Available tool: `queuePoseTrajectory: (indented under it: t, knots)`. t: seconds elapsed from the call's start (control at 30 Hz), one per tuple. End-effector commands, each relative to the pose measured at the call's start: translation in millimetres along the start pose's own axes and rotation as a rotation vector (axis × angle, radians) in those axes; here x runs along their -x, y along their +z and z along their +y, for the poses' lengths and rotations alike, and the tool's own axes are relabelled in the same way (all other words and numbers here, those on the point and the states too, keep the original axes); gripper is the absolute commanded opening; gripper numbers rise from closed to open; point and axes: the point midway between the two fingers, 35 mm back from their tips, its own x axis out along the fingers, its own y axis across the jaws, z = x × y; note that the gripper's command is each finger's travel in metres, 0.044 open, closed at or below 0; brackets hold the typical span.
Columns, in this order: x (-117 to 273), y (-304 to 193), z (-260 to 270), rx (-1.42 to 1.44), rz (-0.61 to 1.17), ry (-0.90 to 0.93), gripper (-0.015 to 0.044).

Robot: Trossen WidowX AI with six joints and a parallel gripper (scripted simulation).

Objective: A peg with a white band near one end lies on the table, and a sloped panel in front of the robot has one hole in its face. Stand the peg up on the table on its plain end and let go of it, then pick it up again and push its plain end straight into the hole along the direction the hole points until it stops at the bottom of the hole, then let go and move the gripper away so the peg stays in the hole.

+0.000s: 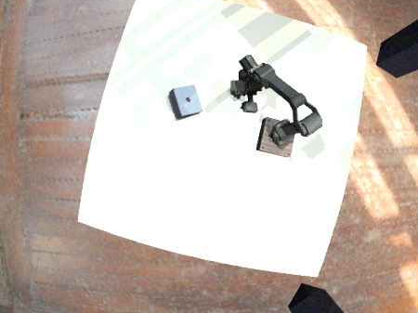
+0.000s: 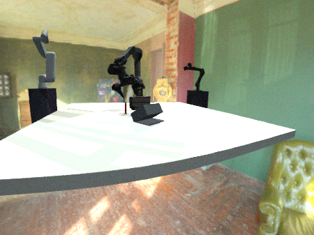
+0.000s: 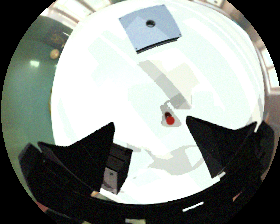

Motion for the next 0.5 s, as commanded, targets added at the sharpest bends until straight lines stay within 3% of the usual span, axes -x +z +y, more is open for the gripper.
queuePoseTrajectory:
  t: [0.0, 0.3, 0.47]
  knots:
    - [-1.8, -0.8, -3.3, -0.017, 0.097, -0.040, 0.0440]
    - [5.1, 6.3, -16.0, -0.039, 0.309, -0.225, 0.0440]
    - [6.0, 7.2, -16.9, -0.040, 0.322, -0.241, 0.0440]
